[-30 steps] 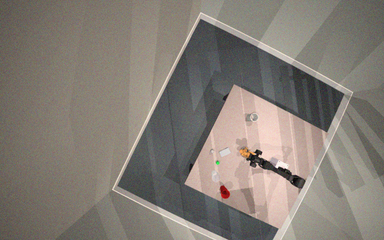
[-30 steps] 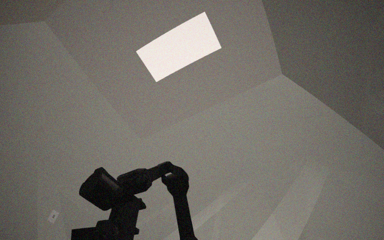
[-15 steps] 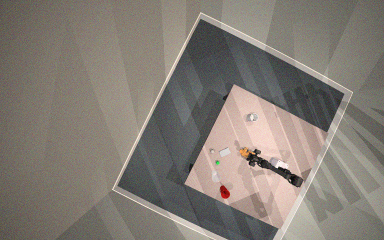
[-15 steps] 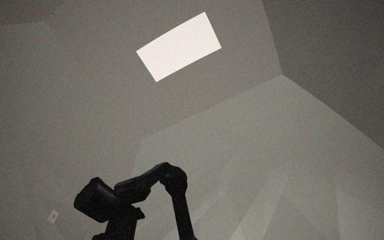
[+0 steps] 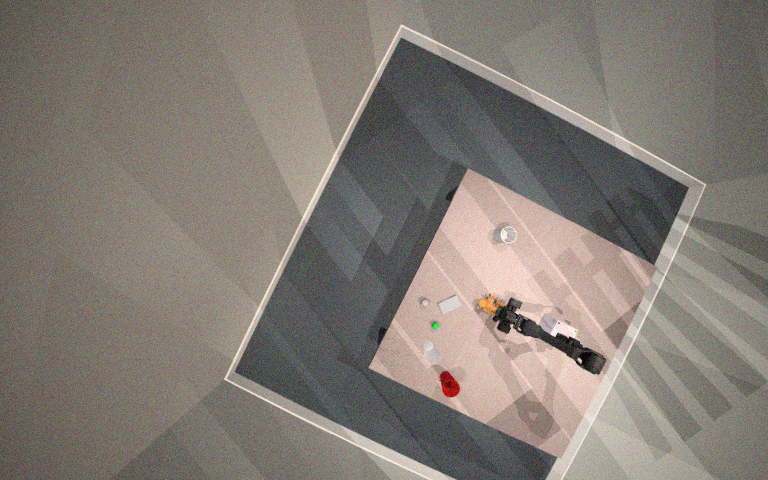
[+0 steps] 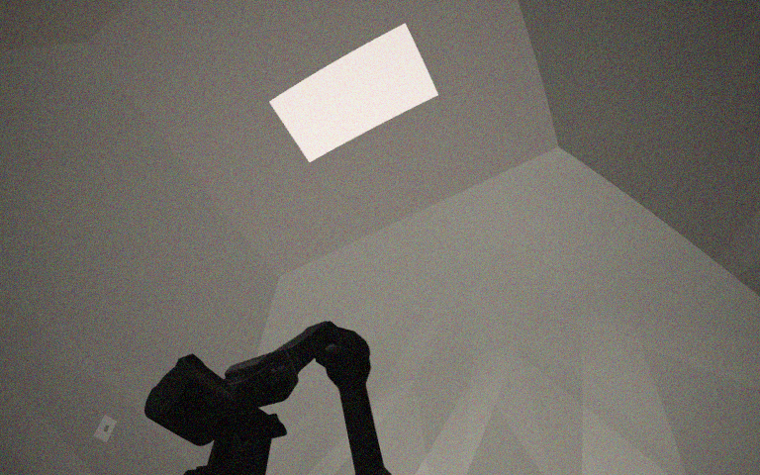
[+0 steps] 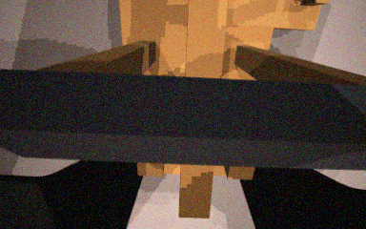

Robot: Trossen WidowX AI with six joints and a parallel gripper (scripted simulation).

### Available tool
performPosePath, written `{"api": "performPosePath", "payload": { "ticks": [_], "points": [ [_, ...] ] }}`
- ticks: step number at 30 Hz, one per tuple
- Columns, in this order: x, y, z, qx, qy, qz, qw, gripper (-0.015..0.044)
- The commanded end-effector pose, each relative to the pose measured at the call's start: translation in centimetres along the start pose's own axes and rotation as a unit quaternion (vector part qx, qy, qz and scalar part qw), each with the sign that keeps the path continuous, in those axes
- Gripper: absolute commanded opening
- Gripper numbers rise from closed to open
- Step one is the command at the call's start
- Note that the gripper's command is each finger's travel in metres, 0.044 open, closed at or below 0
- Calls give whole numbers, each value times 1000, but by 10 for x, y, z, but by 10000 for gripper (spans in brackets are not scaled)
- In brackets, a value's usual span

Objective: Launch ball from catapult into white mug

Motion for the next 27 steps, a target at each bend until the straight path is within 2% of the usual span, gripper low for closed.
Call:
{"api": "performPosePath", "payload": {
  "ticks": [1, 6, 7, 10, 11, 16, 27],
  "points": [
    [0, 0, 0, 0, -1, 0, 1000, 145],
    [0, 0, 0, 0, -1, 0, 1000, 111],
    [0, 1, -3, 0, -1, 0, 1000, 85],
    [0, 1, -39, 0, -1, 0, 1000, 6],
    [0, 1, -47, 0, 0, 0, 1000, 0],
    [-6, 0, -50, 0, -1, -11, 1000, 0],
    [-103, -35, -50, 2, -4, -193, 981, 0]
  ]
}}
Point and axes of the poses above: the point midway between the two fingers, 35 mm back from their tips, its own z axis out along the fingers, its own x axis across the jaws, y = z × x, the point moved 4 cm from there along -z, back along the fingers, and after that the axes turned 3 degrees about -z, right-handed, at the moved point
